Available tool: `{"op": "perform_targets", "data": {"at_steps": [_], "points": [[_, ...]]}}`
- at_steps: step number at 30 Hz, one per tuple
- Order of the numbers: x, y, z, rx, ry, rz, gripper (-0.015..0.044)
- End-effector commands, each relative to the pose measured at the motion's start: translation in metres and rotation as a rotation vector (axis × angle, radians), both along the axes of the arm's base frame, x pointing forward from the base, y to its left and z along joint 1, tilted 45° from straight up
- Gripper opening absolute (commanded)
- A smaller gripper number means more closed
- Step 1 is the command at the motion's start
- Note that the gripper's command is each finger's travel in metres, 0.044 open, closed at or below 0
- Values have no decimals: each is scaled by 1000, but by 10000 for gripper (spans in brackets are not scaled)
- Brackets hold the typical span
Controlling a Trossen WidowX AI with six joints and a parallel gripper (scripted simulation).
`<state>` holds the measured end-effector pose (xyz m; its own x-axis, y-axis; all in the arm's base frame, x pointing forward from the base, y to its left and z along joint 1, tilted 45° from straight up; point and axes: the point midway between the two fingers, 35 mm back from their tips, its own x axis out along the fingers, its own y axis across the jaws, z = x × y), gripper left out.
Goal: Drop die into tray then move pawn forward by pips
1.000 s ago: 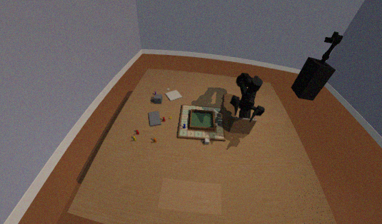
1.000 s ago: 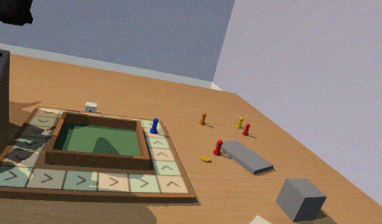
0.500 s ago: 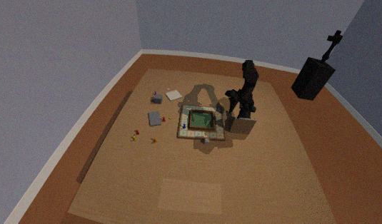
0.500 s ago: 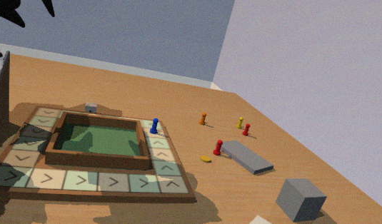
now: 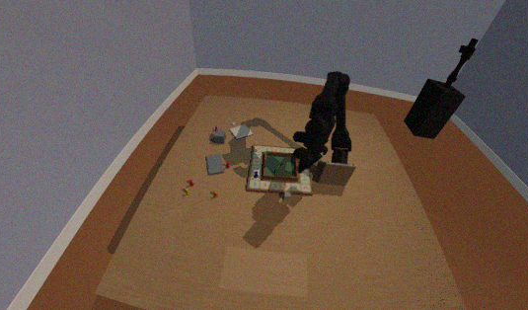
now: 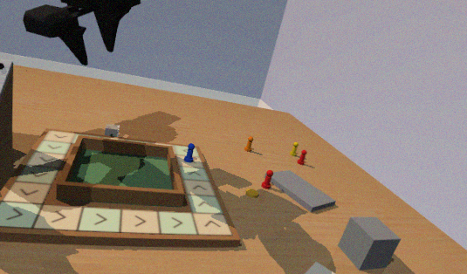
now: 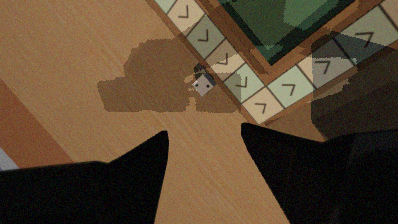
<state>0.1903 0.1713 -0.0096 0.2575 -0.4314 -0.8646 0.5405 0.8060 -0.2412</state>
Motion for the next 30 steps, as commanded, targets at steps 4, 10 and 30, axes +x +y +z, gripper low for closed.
{"op": "perform_targets", "data": {"at_steps": [4, 10, 30], "points": [[44, -30, -66, -325, 410, 294, 275], [52, -43, -89, -388, 556, 378, 275], [49, -58, -105, -389, 556, 378, 275]]}}
